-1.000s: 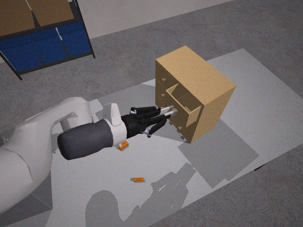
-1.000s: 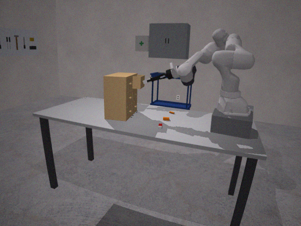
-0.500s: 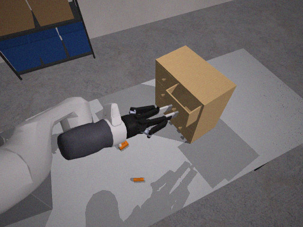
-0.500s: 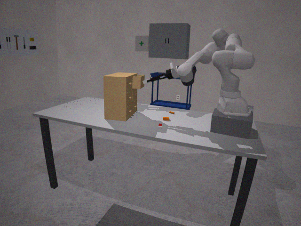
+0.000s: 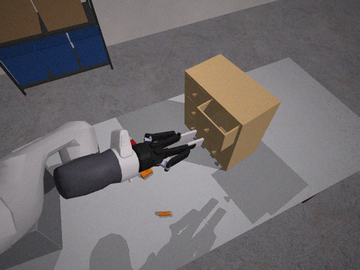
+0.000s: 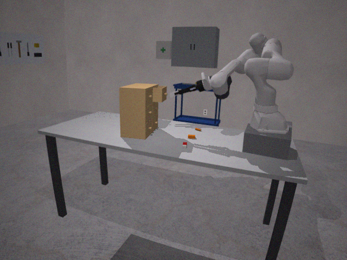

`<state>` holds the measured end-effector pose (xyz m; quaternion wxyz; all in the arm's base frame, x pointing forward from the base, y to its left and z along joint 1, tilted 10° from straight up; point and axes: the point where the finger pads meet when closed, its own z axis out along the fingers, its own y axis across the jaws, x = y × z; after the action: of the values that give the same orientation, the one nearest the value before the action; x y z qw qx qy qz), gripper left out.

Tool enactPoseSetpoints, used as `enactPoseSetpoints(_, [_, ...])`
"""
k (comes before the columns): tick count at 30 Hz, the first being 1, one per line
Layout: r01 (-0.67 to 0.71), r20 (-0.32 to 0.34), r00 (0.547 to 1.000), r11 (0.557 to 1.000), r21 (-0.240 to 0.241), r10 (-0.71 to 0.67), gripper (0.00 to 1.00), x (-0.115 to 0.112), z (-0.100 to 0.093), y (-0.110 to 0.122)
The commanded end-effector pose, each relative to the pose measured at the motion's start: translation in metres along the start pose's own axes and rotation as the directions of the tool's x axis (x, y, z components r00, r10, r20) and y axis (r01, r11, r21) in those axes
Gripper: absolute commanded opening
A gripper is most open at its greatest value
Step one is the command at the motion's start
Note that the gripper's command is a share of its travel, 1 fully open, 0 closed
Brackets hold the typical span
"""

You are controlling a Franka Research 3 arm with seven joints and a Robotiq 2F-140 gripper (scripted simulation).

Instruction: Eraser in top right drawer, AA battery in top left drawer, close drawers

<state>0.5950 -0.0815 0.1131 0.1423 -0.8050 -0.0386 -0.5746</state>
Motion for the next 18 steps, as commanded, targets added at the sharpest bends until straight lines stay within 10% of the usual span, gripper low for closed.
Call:
enactPoseSetpoints(1, [0.015, -0.005, 1.000, 1.000, 0.003, -0.015, 0.20, -0.003, -0.013, -0.001])
enactPoseSetpoints(18, [0.015, -0.005, 1.000, 1.000, 0.003, -0.015, 0.20, -0.003, -0.055, -0.001])
